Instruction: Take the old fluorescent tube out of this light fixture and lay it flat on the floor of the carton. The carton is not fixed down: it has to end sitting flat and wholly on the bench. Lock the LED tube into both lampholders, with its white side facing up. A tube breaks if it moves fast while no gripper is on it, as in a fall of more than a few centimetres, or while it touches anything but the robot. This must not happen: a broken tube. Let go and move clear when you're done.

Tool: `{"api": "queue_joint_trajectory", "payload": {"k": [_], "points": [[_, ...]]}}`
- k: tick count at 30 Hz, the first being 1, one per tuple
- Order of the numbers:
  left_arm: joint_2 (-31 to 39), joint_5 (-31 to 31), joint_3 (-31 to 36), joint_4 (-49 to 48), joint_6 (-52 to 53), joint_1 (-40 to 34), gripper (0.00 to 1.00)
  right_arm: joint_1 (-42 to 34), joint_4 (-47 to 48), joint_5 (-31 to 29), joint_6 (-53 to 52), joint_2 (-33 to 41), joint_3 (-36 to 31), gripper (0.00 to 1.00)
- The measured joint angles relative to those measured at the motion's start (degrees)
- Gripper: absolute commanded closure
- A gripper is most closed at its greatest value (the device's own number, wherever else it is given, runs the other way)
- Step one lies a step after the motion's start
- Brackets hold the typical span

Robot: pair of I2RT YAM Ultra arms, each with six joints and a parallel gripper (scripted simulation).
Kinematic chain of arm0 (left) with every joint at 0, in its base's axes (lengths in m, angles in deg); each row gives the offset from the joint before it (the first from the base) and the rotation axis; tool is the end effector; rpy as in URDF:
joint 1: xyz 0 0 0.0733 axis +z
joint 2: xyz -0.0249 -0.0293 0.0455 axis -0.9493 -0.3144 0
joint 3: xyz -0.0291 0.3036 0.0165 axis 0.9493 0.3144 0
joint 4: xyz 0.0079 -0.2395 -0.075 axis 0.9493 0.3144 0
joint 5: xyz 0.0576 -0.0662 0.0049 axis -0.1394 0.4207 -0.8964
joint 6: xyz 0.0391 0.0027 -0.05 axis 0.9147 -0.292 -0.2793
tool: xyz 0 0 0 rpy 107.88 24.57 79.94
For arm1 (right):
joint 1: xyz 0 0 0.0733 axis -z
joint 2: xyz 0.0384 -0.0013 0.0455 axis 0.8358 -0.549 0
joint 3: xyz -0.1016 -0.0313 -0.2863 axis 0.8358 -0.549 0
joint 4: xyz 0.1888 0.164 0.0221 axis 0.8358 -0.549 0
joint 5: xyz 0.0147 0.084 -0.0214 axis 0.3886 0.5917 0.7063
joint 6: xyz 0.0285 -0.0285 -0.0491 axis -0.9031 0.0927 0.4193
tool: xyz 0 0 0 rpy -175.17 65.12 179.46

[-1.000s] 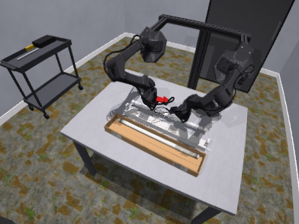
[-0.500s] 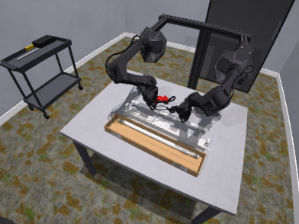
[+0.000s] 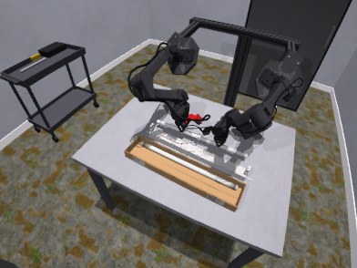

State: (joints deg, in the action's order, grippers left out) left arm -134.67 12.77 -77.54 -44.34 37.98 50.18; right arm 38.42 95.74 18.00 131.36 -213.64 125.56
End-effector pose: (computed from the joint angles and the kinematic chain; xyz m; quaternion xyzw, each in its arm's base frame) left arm 0.3714 -0.1127 0.0161 0.5793 0.6421 0.4585 0.2048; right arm 0.3547 0.0881 0.0048 -0.6365 0.5845 -0.4766 0.1616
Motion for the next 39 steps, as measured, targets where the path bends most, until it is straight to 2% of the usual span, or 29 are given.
{"api": "queue_joint_trajectory", "payload": {"k": [39], "points": [[-6.8, -0.9, 2.3, -18.1, 5.8, -0.3, 0.89, 0.6, 18.7, 1.5, 5.4, -7.9, -1.9, 0.89]]}}
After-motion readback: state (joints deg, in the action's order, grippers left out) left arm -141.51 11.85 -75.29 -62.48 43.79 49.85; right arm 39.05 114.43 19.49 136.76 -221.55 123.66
